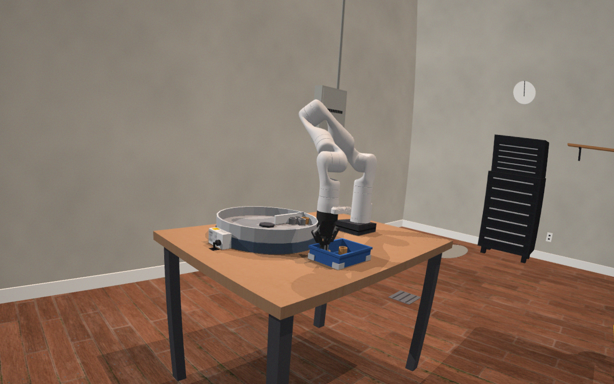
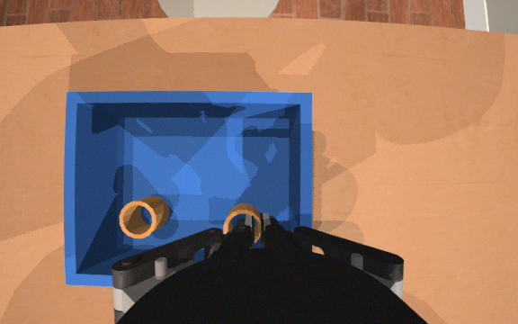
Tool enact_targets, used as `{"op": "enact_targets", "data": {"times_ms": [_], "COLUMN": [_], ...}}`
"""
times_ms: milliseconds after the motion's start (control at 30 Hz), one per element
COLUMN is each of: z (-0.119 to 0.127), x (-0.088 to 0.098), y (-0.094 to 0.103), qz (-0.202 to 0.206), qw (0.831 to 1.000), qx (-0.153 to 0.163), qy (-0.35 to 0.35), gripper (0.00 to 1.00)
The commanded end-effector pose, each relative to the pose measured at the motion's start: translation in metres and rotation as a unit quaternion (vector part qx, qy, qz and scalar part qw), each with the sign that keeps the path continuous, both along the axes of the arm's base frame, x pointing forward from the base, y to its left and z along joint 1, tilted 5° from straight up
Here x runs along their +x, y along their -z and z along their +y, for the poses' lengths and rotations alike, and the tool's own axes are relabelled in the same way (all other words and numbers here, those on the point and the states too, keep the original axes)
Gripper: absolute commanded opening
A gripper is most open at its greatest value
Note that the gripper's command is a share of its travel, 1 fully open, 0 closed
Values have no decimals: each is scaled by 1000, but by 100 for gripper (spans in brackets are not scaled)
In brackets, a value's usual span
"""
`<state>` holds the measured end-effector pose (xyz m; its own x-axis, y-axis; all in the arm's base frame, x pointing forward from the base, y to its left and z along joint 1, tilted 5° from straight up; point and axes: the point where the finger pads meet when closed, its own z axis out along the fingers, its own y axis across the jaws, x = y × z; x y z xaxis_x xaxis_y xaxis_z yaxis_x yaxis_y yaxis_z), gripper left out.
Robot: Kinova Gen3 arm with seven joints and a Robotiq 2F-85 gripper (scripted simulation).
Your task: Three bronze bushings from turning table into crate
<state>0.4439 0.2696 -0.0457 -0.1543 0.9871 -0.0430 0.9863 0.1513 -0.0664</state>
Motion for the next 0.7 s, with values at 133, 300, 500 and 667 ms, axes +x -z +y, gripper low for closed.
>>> {"op": "enact_targets", "data": {"times_ms": [133,300,500,667], "z": [0,0,0,0], "x": [0,1,1,1], "y": [-1,-1,-1,-1], "qz": [-1,-1,-1,-1], "qw": [1000,1000,1000,1000], "qx": [0,0,0,0], "qy": [0,0,0,0], "gripper": [0,16,16,16]}}
